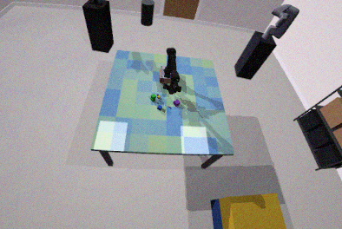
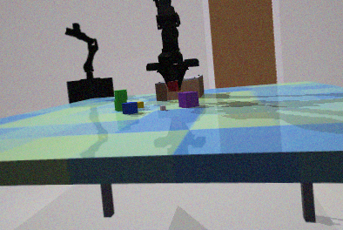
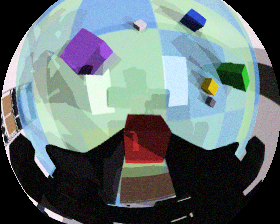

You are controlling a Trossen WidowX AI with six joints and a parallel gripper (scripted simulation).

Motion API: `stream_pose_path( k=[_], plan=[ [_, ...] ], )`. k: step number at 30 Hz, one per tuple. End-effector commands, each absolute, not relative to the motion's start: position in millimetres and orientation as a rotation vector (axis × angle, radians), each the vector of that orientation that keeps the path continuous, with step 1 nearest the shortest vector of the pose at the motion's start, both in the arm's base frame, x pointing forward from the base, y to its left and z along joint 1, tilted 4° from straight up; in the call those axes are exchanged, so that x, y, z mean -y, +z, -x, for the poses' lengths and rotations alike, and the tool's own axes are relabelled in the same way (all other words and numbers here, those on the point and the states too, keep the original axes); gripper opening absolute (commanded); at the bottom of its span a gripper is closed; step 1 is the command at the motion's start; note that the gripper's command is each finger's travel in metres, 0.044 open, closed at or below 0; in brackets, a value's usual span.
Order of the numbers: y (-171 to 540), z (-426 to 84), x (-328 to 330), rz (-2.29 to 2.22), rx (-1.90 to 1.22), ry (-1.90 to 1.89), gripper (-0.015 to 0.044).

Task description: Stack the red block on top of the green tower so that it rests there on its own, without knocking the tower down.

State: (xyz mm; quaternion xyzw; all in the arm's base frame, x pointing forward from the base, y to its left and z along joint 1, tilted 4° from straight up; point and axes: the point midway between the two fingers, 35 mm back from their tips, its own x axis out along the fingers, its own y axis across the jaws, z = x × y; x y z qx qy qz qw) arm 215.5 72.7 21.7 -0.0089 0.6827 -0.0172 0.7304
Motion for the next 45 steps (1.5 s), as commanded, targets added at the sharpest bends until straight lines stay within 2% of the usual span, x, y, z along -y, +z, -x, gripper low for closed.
stream_pose_path(
  k=[1, 10, 20, 45],
  plan=[
    [43, -214, -74, 0.013, -1.500, -0.039, 0.0000],
    [88, -211, -75, 0.012, -1.500, -0.038, 0.0000],
    [92, -214, -74, 0.012, -1.500, -0.038, 0.0000],
    [103, -283, 23, 0.004, -1.495, -0.067, 0.0000]
  ],
)
